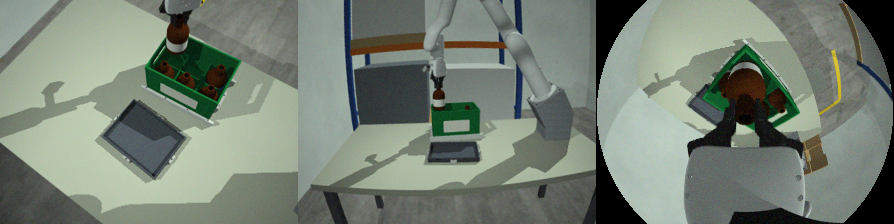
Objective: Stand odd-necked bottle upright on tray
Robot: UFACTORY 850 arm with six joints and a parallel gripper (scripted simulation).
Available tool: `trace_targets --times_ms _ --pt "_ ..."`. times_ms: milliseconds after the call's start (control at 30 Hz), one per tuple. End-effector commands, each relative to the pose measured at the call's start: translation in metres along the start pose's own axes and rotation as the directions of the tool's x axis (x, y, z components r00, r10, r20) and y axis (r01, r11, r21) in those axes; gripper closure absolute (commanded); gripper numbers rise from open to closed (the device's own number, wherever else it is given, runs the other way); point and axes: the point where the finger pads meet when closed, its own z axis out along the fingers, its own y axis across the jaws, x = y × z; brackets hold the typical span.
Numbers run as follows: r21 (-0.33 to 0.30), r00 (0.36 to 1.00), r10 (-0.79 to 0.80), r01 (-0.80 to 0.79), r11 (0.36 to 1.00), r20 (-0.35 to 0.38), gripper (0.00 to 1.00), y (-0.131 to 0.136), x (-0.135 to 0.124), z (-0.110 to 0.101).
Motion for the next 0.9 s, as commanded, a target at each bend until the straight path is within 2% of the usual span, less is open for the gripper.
trace_targets --times_ms 0,867 --pt "0.001 1.000 0.000 0.000 1.000 -0.002 1.00 0.000 0.001 -0.004" --pt "0.001 1.000 0.000 0.000 1.000 -0.002 1.00 0.000 0.001 -0.015"
